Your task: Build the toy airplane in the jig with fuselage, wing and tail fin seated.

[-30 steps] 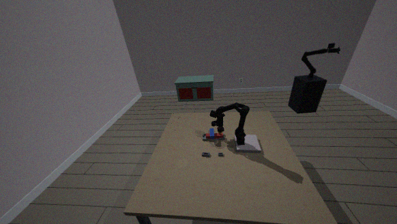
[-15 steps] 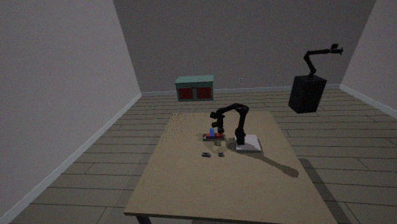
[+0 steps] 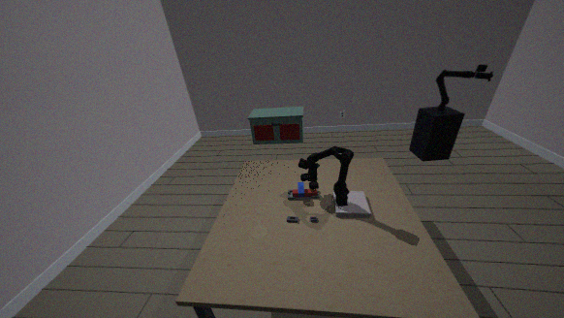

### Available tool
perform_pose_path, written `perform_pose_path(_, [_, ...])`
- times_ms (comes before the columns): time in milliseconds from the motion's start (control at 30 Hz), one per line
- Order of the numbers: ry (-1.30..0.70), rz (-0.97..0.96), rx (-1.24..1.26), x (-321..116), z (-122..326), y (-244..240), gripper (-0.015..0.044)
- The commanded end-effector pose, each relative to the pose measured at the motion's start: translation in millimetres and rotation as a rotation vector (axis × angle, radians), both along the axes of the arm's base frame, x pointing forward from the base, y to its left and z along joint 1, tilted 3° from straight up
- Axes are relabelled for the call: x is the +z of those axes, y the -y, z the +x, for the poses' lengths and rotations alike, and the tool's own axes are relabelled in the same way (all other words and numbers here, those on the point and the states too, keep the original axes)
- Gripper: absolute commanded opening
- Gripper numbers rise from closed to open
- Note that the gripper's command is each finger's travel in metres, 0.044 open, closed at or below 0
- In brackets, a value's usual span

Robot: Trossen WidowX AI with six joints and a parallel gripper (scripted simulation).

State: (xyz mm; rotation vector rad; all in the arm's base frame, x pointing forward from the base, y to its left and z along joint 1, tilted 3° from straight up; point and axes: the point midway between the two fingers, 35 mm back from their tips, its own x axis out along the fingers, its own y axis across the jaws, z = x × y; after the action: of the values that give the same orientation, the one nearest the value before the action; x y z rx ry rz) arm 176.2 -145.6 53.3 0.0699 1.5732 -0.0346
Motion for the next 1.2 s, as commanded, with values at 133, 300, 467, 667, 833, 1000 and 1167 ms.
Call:
perform_pose_path(133, [0.001, -0.001, 0.0, 0, 0, 0, 0.0105])
perform_pose_path(300, [0.001, -0.001, 0.0, 0, 0, 0, 0.0236])
perform_pose_path(467, [0.001, -0.001, 0.0, 0, 0, 0, 0.026])
perform_pose_path(667, [0.001, -0.001, 0.0, 2, 1, 0, 0.026])
perform_pose_path(833, [-0.002, 0.0, 0.002, 59, 4, 4, 0.026])
perform_pose_path(1000, [-0.005, 0.001, 0.003, 91, 3, 4, 0.026])
perform_pose_path(1167, [-0.005, 0.001, 0.003, 91, 4, 5, 0.026])
